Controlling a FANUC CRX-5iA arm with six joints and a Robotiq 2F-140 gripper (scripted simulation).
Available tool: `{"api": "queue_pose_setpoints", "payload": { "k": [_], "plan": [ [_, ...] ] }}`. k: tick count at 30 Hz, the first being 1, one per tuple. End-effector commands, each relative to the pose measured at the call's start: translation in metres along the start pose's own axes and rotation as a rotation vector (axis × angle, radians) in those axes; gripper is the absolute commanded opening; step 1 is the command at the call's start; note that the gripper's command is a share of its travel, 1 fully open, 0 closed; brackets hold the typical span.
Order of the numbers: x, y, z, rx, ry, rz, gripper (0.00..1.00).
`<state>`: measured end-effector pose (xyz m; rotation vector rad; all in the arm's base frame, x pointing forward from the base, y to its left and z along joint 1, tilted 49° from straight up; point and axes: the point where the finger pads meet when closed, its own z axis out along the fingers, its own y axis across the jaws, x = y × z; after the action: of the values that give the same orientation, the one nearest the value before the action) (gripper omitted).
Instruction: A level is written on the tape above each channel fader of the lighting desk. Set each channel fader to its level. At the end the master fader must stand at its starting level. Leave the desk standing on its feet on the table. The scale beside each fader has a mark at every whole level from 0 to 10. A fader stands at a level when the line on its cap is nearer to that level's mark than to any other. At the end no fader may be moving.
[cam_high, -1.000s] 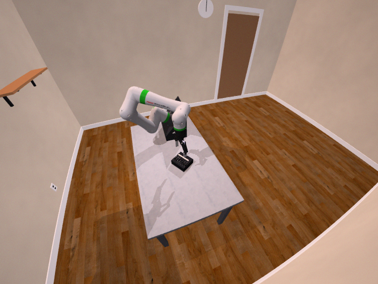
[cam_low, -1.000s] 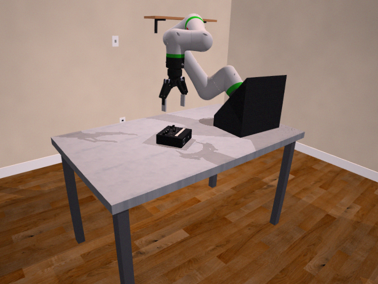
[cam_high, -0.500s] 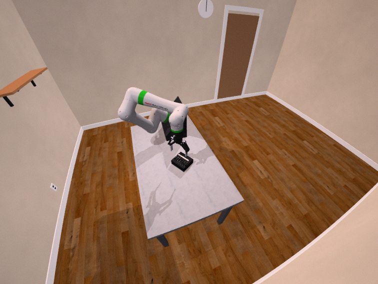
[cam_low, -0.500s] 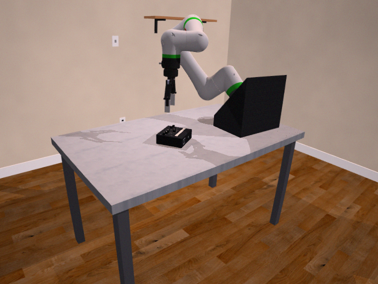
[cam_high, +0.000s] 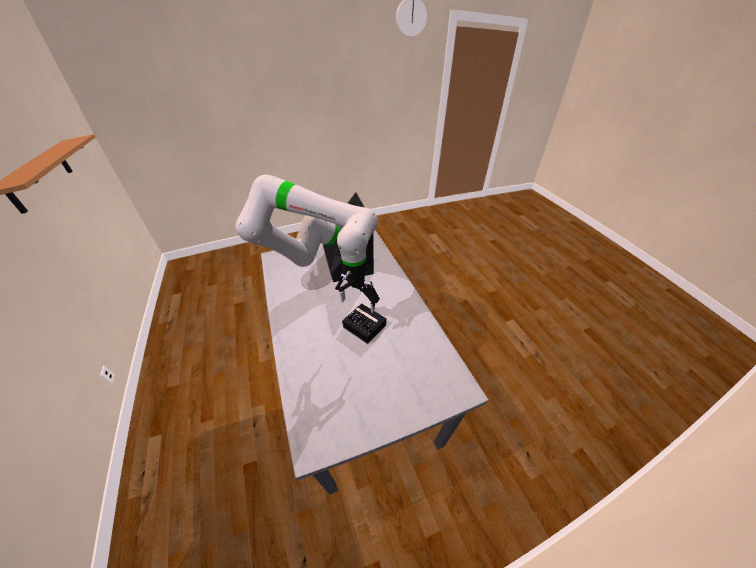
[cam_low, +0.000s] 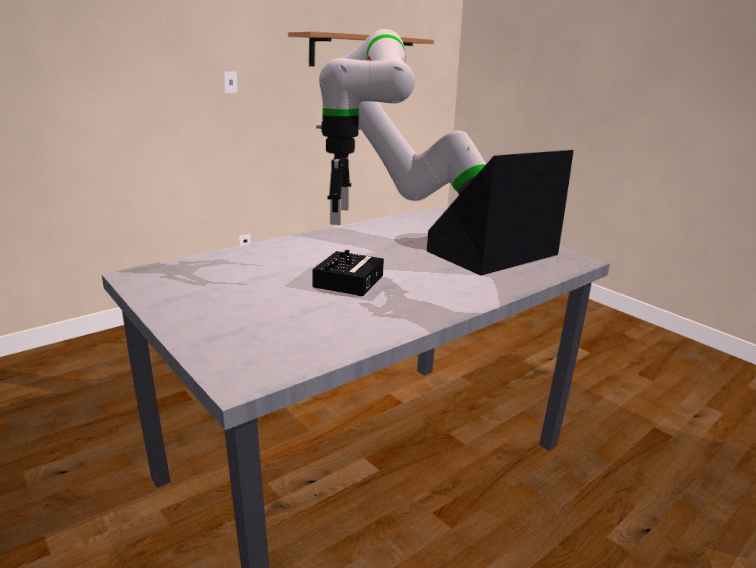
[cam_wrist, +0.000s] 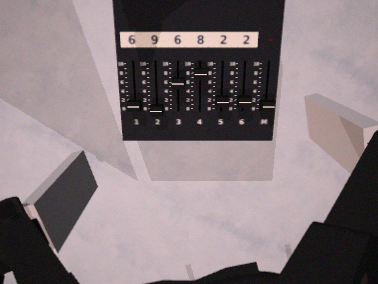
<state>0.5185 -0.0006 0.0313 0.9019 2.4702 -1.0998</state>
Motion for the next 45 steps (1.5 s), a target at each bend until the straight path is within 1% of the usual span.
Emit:
{"api": "queue_pose_setpoints", "payload": {
  "k": [1, 42, 45],
  "plan": [
    [0.0, 0.0002, -0.0002, 0.0, 0.0, 0.0, 1.0],
    [0.0001, 0.0002, -0.0002, 0.0, 0.0, 0.002, 1.0],
    [0.0036, 0.0019, -0.0008, 0.0, -0.002, 0.096, 1.0]
  ]
}}
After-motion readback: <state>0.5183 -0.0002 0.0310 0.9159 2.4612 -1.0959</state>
